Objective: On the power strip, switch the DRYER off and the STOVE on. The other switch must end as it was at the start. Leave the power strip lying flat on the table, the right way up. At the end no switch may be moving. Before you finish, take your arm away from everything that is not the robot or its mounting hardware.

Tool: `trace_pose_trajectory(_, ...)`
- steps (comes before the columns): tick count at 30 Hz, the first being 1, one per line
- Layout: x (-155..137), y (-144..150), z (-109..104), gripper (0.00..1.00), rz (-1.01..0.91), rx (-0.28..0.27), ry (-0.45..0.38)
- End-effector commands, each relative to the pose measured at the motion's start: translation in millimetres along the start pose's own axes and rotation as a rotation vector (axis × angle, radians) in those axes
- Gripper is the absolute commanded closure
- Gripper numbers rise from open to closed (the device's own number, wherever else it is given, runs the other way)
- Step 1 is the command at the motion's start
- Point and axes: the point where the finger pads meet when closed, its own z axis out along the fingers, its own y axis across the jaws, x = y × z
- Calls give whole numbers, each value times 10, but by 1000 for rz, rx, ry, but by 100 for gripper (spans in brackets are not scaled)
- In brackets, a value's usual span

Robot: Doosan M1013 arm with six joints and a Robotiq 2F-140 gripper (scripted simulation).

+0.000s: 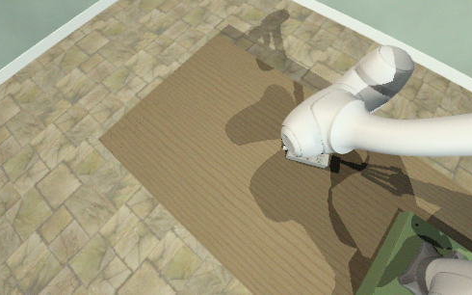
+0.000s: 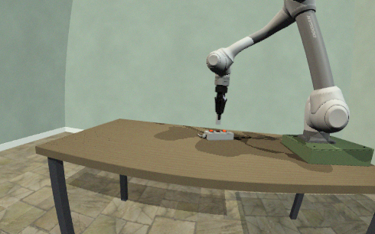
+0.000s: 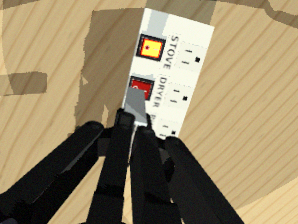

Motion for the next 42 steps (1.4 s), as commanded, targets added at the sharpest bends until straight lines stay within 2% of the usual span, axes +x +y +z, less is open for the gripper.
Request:
trace_pose_trajectory(1,0,0,-1,100,0,0,0)
trace_pose_trajectory(6,0,0,-1,100,0,0,0)
trace_pose_trajectory(7,0,0,-1,0,0,0,0)
trace_pose_trajectory(16,0,0,-94,0,0,0,0)
trace_pose_trajectory(27,0,0,-604,0,0,0,0)
trace_pose_trajectory(29,0,0,-604,0,0,0,0)
trace_pose_trajectory(34,0,0,-789,0,0,0,0)
trace_pose_trajectory(42,0,0,-842,0,0,0,0)
